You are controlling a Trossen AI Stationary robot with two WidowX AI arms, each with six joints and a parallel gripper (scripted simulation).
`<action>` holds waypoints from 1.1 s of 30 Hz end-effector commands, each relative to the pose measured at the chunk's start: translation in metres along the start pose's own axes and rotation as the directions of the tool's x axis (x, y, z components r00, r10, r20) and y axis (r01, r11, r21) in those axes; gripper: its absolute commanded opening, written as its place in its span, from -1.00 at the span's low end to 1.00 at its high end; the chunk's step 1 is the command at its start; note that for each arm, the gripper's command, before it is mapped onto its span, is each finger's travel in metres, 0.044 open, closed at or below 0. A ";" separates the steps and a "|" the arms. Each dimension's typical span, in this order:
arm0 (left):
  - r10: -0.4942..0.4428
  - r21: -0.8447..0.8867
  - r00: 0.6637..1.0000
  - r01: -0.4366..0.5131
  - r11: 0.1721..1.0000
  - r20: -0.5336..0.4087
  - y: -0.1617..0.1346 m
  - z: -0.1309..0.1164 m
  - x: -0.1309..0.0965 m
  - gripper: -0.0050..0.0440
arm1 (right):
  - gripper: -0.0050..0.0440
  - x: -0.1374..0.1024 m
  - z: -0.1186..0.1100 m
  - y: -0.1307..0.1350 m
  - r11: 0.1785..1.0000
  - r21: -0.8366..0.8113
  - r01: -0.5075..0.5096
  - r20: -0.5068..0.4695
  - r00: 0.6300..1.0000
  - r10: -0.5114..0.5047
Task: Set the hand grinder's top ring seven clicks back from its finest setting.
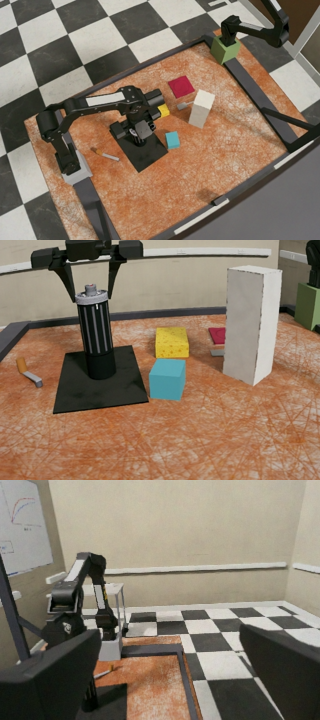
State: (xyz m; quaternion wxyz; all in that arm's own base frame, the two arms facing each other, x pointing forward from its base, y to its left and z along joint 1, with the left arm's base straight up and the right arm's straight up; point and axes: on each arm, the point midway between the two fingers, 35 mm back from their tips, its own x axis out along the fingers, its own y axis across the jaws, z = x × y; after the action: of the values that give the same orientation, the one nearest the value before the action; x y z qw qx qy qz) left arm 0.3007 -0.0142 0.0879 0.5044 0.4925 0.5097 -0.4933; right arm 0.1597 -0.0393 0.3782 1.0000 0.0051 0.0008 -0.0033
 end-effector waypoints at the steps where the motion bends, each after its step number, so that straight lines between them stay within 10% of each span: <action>1: 0.029 -0.074 1.000 -0.028 0.997 0.007 0.004 -0.001 -0.008 0.41 | 0.84 0.000 0.003 0.001 1.000 -0.006 -0.003 0.002 1.000 0.003; 33: 0.030 -0.622 0.999 -0.015 0.783 0.015 0.004 -0.002 -0.008 0.41 | 0.84 0.000 0.003 0.001 1.000 -0.006 -0.003 0.002 1.000 0.003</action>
State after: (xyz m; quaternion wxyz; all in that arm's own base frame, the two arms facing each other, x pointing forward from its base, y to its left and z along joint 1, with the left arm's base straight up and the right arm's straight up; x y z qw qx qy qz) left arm 0.3010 -0.0135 0.0879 0.6325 0.3118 0.6343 -0.3168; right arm 0.1597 -0.0393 0.3782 1.0000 0.0051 0.0008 -0.0033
